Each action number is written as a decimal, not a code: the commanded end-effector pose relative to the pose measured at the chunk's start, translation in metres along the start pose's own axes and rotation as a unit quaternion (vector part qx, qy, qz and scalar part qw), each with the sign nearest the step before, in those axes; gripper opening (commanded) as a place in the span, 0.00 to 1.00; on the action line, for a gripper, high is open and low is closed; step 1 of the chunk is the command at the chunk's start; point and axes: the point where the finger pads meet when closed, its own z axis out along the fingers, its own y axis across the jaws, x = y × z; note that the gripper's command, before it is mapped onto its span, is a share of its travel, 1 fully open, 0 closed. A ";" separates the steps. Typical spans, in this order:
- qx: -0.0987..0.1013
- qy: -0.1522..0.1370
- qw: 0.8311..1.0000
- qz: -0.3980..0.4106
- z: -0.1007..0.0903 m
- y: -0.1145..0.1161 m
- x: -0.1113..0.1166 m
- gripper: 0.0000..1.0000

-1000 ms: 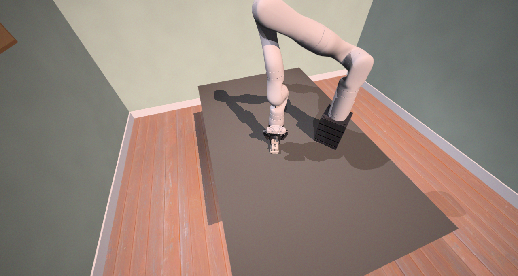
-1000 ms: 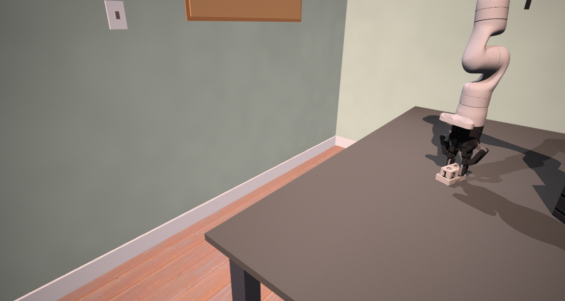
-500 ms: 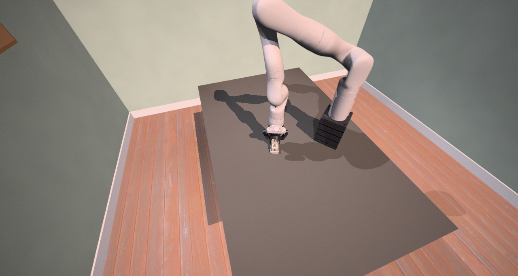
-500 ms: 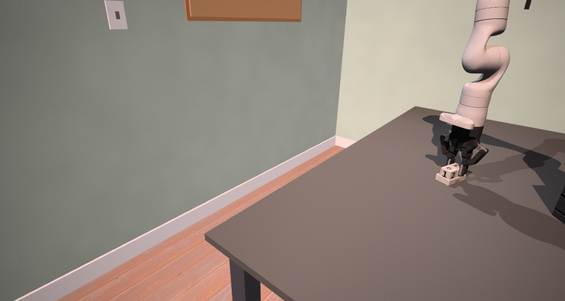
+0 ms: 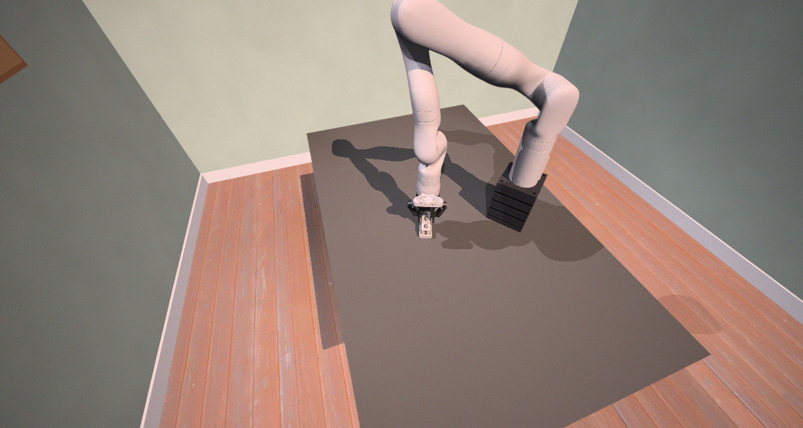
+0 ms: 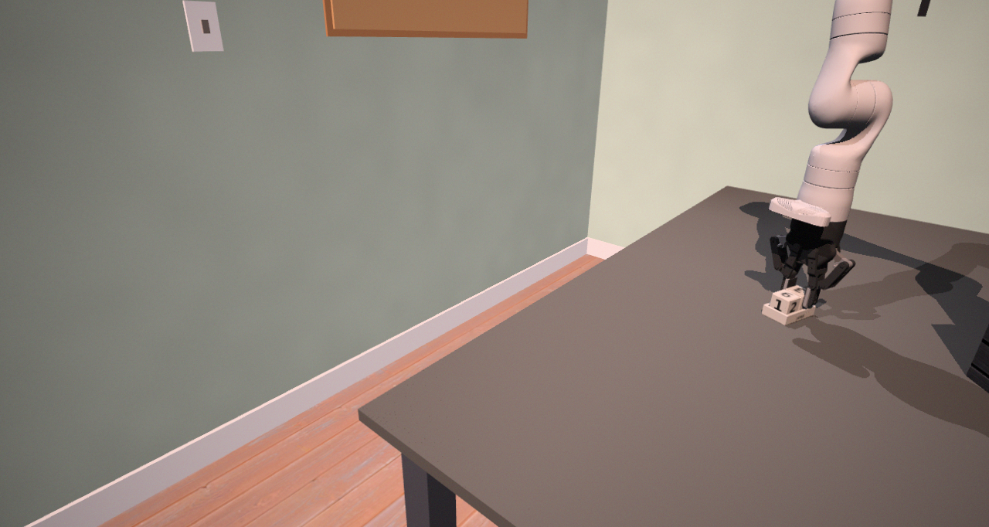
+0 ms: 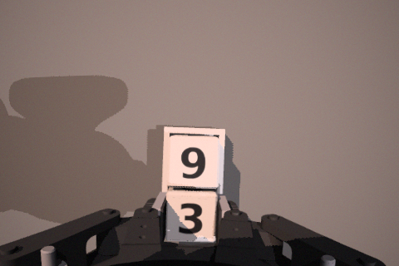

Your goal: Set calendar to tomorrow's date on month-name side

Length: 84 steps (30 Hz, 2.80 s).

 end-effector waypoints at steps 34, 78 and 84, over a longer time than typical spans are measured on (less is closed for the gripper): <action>-0.001 0.000 1.000 0.000 -0.009 0.000 0.000 0.48; -0.001 0.000 1.000 0.000 -0.090 0.000 0.000 1.00; -0.001 0.000 1.000 0.000 -0.091 0.000 0.000 1.00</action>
